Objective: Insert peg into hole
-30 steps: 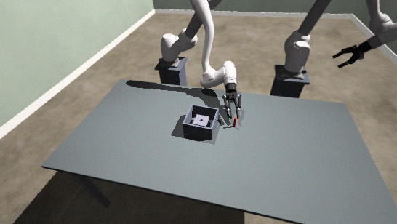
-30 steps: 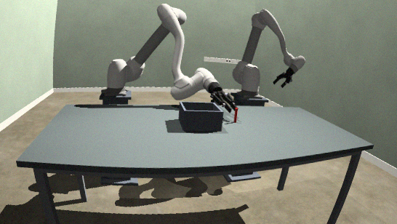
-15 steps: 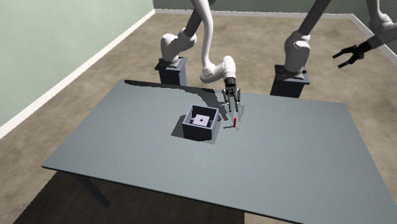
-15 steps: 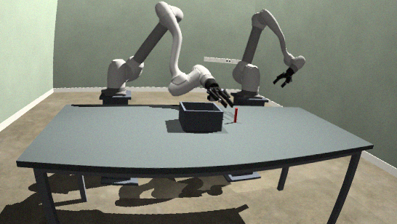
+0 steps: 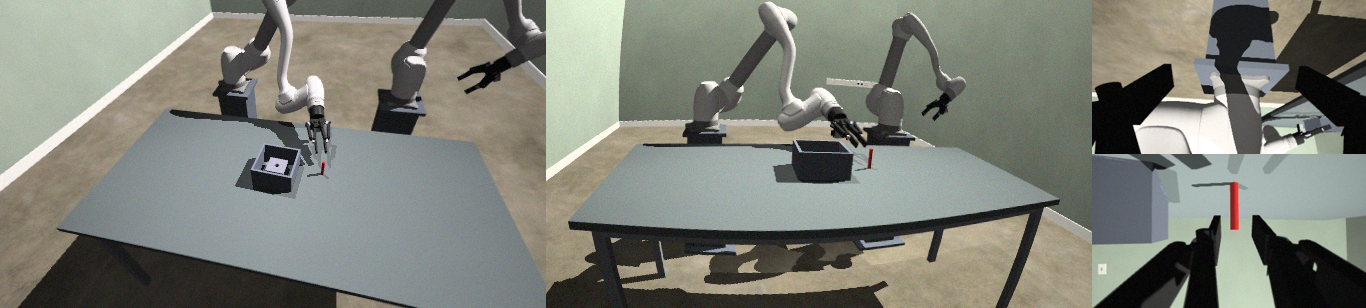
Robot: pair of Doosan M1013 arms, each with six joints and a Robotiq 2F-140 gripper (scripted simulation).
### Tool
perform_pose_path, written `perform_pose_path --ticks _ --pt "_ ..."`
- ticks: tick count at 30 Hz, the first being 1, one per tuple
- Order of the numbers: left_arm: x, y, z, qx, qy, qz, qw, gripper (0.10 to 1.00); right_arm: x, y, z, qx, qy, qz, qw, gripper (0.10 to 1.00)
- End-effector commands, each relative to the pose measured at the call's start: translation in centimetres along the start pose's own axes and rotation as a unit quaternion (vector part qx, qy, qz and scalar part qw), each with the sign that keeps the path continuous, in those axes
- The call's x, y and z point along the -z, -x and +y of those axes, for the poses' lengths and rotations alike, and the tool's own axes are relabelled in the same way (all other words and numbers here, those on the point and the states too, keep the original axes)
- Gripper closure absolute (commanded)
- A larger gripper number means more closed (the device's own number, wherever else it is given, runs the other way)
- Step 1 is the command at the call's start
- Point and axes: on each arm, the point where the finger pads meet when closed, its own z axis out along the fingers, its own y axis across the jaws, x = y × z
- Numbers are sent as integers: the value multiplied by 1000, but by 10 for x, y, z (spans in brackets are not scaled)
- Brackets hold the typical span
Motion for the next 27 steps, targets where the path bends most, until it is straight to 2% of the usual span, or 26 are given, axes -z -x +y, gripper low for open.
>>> perform_pose_path --ticks 1,6,8,23,25,27 --pt "0 0 0 0 0 0 1000 98 1 3 0 0 0 8 1000 771" --pt "0 0 0 0 0 0 1000 98 2 7 0 0 0 33 999 771" --pt "0 0 0 0 0 0 1000 98 2 7 0 0 0 33 999 771" --pt "0 0 0 0 0 0 1000 98 9 25 0 -1 0 145 989 771" --pt "0 0 0 0 0 0 1000 98 9 25 0 -1 0 145 989 771" --pt "0 0 0 0 0 0 1000 98 10 27 0 0 0 161 987 771"
